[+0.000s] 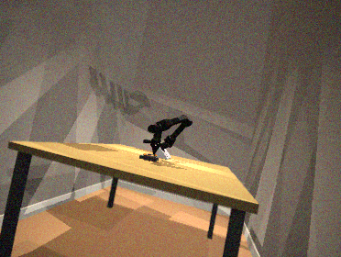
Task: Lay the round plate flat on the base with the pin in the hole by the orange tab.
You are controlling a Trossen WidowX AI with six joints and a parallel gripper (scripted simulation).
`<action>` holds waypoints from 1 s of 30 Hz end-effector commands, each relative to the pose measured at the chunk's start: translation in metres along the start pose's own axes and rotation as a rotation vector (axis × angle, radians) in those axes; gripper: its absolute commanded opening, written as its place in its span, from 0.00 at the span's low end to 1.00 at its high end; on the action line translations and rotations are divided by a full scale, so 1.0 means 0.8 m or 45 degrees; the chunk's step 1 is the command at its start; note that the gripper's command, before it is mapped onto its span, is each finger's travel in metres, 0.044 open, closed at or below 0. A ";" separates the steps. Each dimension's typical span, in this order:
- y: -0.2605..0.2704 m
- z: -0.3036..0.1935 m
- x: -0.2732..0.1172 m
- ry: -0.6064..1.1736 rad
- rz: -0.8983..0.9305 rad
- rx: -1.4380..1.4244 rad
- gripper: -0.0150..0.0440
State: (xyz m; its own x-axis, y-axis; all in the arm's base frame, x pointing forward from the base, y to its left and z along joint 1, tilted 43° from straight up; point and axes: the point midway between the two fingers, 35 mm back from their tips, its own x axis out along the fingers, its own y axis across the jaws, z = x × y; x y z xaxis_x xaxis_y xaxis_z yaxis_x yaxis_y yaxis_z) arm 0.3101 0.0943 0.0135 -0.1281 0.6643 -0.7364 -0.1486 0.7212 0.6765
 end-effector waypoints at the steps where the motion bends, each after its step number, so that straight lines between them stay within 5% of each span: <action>1: 0.006 -0.008 0.001 0.004 0.008 0.008 0.25; 30: 0.013 -0.027 -0.022 0.005 0.006 0.009 0.25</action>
State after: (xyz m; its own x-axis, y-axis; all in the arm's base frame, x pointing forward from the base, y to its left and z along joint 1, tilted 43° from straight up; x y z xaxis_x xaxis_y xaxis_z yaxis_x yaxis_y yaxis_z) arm 0.2854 0.0943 0.0244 -0.1468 0.6671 -0.7304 -0.1327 0.7184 0.6828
